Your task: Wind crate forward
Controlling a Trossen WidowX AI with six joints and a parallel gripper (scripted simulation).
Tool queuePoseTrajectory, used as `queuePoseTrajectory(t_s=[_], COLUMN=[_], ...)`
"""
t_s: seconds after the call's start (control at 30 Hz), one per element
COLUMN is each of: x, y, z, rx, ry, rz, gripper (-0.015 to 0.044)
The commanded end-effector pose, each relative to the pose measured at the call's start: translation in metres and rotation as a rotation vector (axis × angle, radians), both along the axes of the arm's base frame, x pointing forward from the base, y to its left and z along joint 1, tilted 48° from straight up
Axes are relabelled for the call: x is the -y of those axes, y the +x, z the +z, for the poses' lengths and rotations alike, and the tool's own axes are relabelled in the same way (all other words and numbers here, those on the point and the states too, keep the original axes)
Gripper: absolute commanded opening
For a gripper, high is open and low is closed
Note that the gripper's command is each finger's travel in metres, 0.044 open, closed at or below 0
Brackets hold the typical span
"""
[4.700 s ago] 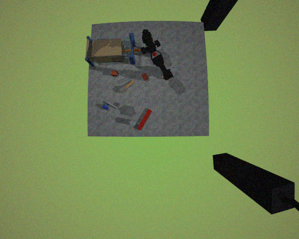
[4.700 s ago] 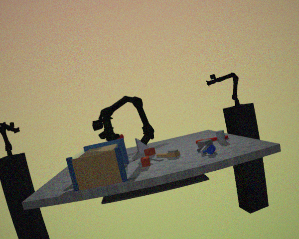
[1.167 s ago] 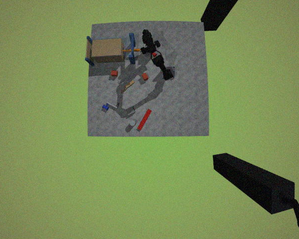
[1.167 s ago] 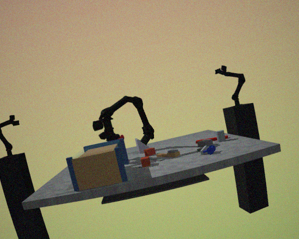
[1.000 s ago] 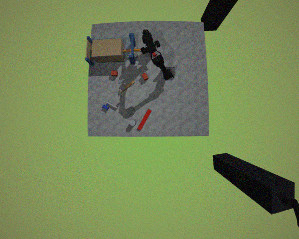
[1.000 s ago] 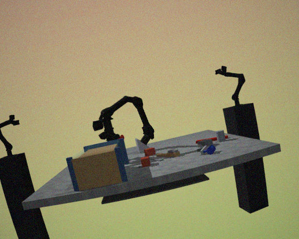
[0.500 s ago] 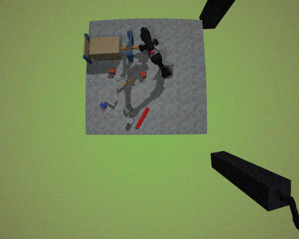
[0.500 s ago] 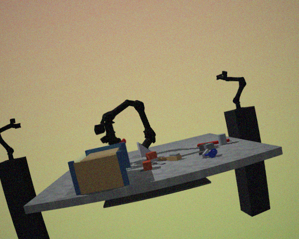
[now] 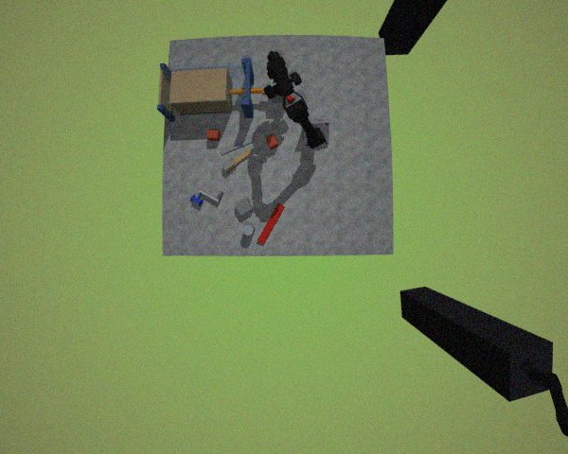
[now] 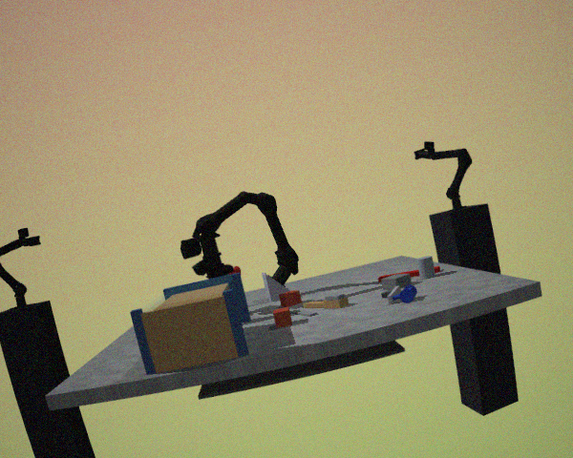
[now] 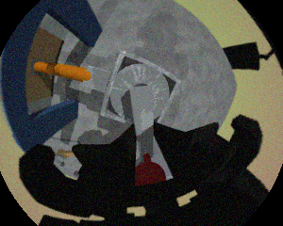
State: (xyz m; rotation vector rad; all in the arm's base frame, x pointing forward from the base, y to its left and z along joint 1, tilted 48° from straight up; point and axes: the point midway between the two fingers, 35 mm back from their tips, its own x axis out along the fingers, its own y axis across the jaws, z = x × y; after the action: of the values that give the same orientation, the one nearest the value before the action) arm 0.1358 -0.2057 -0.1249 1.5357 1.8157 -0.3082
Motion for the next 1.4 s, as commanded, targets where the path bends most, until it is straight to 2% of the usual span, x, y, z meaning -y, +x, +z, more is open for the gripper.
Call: queuePoseTrajectory(t_s=[0.0,0.37,1.37], x=[-0.0023,-0.0018,-0.0037], y=[-0.0023,-0.0037,0.0020], z=[-0.0036,-0.0040,-0.0024], rx=[0.013,0.042,-0.069], ry=[-0.002,-0.003,0.002], rz=[0.028,0.055,-0.051], gripper=[0.0000,0.0000,0.0000])
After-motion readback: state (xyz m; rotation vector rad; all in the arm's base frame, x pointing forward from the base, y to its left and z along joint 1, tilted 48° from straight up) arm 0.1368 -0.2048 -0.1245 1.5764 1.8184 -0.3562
